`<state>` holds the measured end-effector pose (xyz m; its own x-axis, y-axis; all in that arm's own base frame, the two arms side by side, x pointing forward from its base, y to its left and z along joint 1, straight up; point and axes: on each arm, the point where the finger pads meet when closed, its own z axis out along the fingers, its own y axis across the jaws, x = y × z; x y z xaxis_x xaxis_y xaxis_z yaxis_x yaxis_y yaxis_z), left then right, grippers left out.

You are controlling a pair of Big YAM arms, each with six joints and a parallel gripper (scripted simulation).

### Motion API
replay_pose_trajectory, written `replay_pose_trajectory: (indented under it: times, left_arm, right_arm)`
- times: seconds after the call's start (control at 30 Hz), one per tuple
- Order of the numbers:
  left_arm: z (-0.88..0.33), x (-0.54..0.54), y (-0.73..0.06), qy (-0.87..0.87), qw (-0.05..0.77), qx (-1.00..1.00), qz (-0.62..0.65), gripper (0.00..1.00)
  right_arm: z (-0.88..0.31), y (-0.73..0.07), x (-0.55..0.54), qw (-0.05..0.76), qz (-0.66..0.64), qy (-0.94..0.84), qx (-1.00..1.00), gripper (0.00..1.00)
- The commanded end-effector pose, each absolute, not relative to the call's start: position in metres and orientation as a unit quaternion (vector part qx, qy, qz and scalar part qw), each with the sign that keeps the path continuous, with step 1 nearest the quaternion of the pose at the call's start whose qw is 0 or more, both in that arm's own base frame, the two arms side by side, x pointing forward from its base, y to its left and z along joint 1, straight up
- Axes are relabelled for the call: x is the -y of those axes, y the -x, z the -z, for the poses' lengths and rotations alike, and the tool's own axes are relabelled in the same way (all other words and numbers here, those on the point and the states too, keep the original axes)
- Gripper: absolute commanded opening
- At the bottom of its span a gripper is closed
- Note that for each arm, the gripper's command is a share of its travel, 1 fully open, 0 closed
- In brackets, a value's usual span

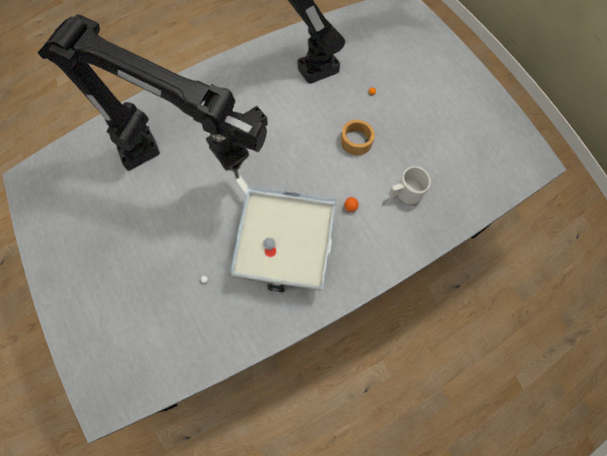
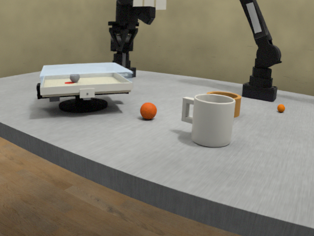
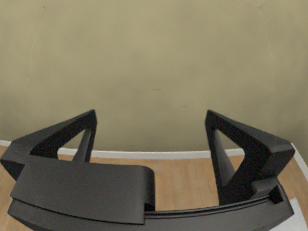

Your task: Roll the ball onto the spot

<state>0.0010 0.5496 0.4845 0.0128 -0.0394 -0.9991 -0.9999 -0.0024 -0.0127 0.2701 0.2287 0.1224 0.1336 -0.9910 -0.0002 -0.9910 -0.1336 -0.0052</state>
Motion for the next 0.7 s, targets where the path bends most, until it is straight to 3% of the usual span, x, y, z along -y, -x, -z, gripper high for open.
replay_pose_trajectory:
  times: [0.0, 0.67]
  left_arm:
    - [-0.5005, -0.5449, 0.0057, 0.503, 0.497, -0.497, -0.503, 1.0]
    - [-0.5005, -0.5449, 0.0057, 0.503, 0.497, -0.497, -0.503, 1.0]
  right_arm:
    - [-0.1408, -0.2878, -0.2389, 0.017, 0.001, 0.747, -0.665, 0.0]
    - [-0.1478, -0.2868, -0.2325, 0.026, 0.004, 0.751, -0.659, 0.0]
